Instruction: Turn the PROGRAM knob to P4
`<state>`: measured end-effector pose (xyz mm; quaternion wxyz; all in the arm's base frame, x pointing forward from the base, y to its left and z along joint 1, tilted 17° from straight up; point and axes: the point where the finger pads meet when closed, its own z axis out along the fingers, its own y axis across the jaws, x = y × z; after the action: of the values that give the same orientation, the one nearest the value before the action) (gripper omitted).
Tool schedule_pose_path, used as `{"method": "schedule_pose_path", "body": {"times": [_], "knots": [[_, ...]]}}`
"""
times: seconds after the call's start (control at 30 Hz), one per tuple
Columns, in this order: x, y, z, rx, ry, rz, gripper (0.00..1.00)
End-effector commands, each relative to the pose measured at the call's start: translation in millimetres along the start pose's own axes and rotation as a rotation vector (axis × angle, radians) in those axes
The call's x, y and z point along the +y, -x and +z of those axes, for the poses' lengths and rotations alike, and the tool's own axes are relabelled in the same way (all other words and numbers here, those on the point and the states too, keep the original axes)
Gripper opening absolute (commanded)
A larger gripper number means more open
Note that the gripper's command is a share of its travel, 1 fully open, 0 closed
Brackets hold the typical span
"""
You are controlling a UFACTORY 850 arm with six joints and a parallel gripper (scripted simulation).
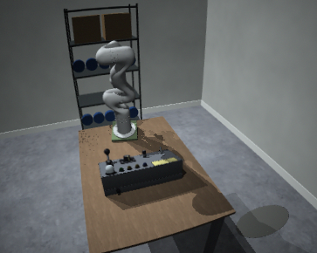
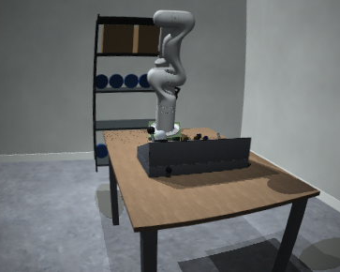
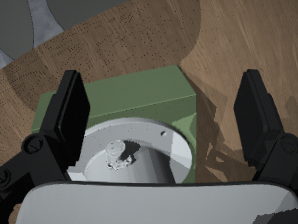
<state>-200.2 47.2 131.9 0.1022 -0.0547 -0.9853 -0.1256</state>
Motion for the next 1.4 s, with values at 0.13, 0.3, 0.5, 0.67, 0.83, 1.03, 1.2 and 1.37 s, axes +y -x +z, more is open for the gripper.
{"method": "schedule_pose_path", "body": {"times": [0.13,0.3,0.5,0.67,0.83,1.03,1.2,1.37], "knots": [[-104,12,-18,0.046,-0.258,-0.429,1.00],[-164,45,-40,0.077,-0.399,-0.668,1.00],[-189,67,-53,0.105,-0.554,-0.933,1.00],[-210,93,-68,0.123,-0.647,-1.087,1.00],[-227,120,-83,0.140,-0.742,-1.236,1.00],[-246,179,-114,0.170,-0.933,-1.518,1.00],[-248,209,-129,0.183,-1.029,-1.649,1.00],[-241,266,-159,0.202,-1.225,-1.887,1.00]]}}
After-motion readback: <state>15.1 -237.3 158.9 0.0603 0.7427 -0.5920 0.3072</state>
